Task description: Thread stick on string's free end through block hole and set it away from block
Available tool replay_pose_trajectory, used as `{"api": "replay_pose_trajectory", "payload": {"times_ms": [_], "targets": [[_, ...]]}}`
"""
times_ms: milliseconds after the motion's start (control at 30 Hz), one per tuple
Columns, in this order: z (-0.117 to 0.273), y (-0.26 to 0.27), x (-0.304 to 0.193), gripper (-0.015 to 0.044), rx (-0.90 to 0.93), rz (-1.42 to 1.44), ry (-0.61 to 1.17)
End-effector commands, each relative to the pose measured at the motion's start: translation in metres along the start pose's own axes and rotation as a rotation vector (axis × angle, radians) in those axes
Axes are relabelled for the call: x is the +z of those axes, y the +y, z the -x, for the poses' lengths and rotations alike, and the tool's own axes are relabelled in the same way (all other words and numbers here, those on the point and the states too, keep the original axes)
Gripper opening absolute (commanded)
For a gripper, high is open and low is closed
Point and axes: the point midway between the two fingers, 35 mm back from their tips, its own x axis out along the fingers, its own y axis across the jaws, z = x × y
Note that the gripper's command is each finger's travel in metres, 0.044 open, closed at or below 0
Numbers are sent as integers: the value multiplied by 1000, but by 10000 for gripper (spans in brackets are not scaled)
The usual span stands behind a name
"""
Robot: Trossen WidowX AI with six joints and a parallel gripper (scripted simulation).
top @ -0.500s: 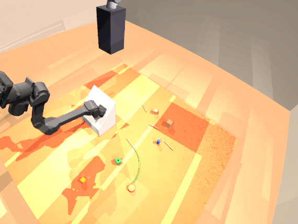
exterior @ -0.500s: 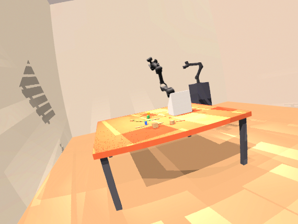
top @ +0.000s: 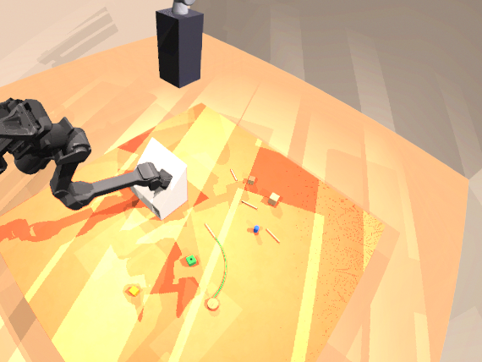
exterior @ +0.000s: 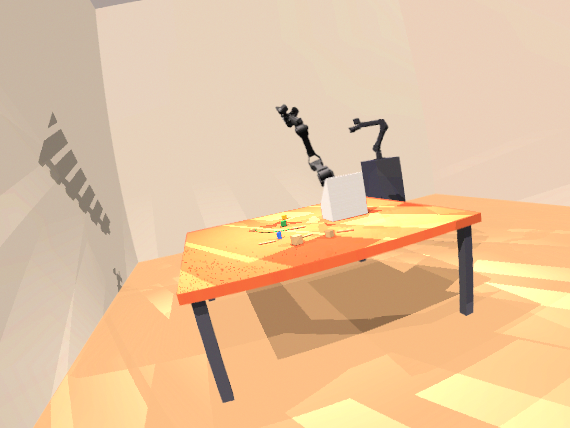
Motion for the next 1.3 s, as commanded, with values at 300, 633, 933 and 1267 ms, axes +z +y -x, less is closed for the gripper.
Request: {"api": "replay_pose_trajectory", "payload": {"times_ms": [300, 633, 933, 1267], "targets": [[17, 126, -61, 440, 318, 262, 95], [52, 197, -159, 440, 564, 523, 276], [124, 228, -293, 440, 871, 822, 565], [232, 186, -424, 440, 1187, 1106, 974]]}}
